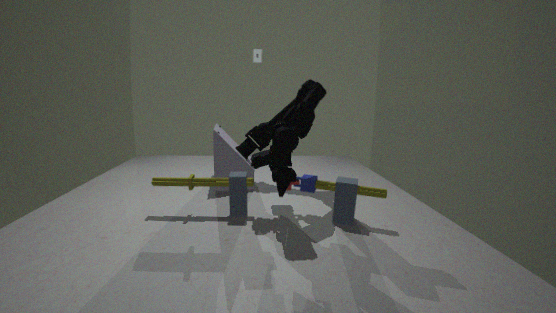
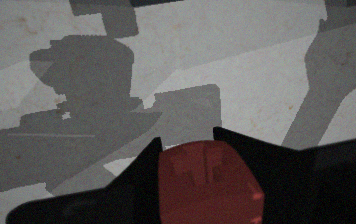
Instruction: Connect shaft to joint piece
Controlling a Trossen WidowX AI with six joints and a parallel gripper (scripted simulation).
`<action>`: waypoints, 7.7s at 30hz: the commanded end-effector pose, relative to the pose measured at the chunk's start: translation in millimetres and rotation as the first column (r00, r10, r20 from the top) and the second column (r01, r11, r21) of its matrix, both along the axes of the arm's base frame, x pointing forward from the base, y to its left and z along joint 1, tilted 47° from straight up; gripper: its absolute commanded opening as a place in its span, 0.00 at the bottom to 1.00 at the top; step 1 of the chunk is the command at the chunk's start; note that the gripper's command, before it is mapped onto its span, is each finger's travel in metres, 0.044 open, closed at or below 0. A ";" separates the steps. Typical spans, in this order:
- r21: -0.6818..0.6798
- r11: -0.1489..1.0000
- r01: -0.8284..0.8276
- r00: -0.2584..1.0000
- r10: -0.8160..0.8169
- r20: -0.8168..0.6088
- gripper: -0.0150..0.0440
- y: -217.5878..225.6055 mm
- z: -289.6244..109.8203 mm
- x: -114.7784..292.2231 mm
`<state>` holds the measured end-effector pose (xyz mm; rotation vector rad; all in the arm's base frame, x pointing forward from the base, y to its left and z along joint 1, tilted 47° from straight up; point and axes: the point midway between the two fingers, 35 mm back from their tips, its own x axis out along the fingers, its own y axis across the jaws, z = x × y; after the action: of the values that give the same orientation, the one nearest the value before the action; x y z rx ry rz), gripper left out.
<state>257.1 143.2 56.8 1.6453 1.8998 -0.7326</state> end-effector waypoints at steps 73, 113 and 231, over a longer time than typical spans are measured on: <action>-0.228 0.716 -0.660 0.389 0.585 0.712 1.00 -101.6 95.4 22.7; 0.153 0.905 -0.398 0.836 0.289 0.467 1.00 -131.0 48.8 25.2; -0.010 0.948 -0.319 0.903 0.307 0.300 1.00 -266.7 -192.9 23.8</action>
<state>282.7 -128.9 -132.2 1.2599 1.8828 -0.1951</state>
